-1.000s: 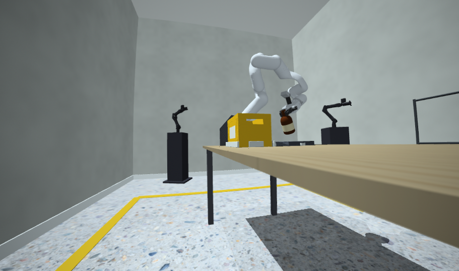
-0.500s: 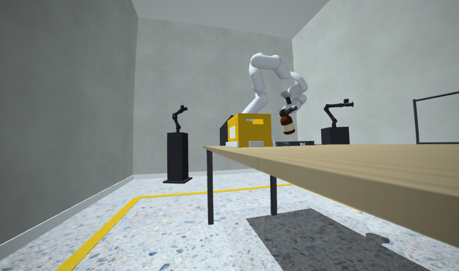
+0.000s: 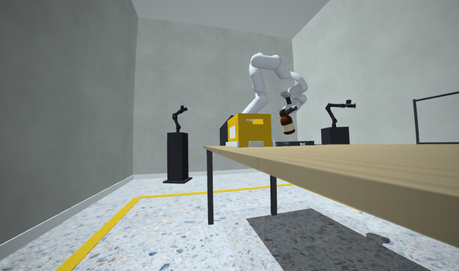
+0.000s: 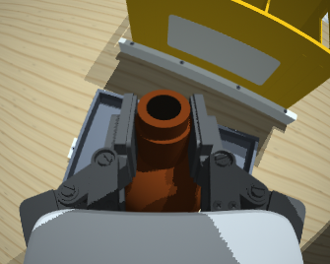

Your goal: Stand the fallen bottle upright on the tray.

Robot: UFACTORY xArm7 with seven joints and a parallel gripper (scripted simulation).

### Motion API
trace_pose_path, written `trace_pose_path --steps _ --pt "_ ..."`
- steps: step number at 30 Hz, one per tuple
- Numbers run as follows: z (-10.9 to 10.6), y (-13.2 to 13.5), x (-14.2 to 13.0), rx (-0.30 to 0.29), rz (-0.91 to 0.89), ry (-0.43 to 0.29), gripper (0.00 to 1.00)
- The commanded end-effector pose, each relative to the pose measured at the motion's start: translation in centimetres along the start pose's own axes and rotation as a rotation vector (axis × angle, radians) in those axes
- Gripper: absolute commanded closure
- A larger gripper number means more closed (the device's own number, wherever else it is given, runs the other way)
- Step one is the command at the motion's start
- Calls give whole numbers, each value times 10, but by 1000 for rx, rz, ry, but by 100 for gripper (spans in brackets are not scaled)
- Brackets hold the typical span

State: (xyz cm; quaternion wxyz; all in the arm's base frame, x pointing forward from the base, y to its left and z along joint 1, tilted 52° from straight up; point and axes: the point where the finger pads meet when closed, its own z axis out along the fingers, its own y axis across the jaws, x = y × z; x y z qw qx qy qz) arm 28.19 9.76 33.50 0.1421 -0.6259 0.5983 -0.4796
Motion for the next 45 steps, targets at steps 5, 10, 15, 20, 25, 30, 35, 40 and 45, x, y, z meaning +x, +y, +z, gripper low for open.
trace_pose_path --steps 5,10,15,20,25,30,35,40,45 --pt "0 -1 -1 1 2 -1 100" --pt "2 -1 -4 1 2 -1 100" --pt "3 -1 -5 1 2 -1 100" --pt "5 -1 -9 1 2 -1 100" --pt "7 -1 -13 1 2 -1 100" --pt "10 -1 -18 1 2 -1 100" --pt "12 -1 -21 1 2 -1 100" --pt "15 -1 -27 1 2 -1 100" --pt "18 -1 -32 1 2 -1 100"
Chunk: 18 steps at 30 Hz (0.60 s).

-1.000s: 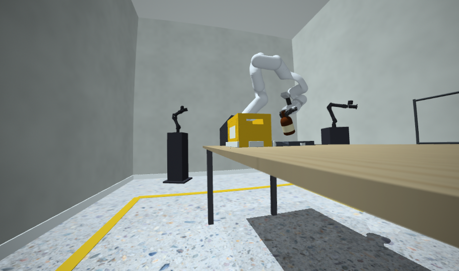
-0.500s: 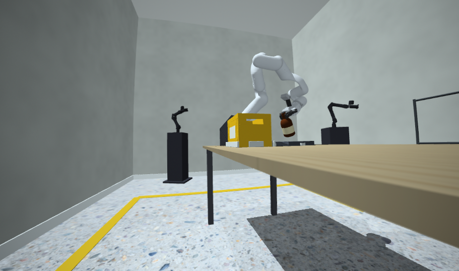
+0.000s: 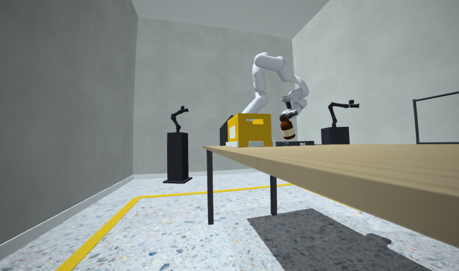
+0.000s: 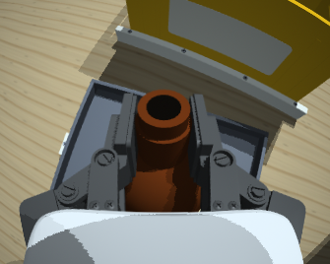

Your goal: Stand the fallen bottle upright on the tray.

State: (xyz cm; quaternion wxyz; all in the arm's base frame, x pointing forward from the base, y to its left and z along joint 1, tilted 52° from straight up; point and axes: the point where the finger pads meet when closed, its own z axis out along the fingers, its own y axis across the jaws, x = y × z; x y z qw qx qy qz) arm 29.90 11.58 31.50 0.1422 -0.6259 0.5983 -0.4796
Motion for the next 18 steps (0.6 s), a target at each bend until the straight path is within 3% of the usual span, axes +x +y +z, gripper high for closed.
trace_pose_path --steps 1,18 --pt "3 -1 -5 1 2 0 100" --pt "11 -1 -19 1 2 0 100"
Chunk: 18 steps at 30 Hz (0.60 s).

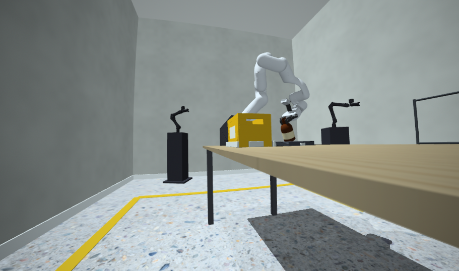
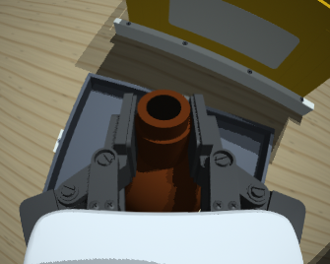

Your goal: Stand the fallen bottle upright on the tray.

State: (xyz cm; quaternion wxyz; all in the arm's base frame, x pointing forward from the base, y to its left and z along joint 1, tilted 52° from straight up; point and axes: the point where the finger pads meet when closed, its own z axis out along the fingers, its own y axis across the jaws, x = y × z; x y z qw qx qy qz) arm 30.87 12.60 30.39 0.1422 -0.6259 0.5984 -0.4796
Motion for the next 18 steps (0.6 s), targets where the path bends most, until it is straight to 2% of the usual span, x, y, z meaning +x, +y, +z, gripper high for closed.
trace_pose_path --steps 1,18 --pt "2 -1 -4 1 2 0 100" --pt "6 -1 -11 1 2 0 100"
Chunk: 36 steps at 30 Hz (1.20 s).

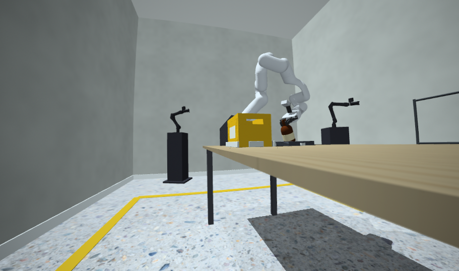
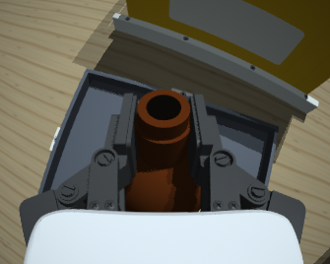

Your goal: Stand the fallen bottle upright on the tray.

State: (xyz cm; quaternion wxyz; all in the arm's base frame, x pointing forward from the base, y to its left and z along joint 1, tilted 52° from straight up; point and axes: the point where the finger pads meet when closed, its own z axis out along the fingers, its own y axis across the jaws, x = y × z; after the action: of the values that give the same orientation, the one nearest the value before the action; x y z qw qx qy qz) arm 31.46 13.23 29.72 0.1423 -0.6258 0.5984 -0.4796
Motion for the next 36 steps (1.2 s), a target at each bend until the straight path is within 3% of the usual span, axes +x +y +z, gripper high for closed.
trace_pose_path --steps 1,26,27,36 --pt "0 -1 -1 1 2 -1 100" --pt "1 -1 -2 1 2 -1 100" --pt "1 -1 -2 1 2 -1 0" --pt "1 -1 -2 1 2 -1 0"
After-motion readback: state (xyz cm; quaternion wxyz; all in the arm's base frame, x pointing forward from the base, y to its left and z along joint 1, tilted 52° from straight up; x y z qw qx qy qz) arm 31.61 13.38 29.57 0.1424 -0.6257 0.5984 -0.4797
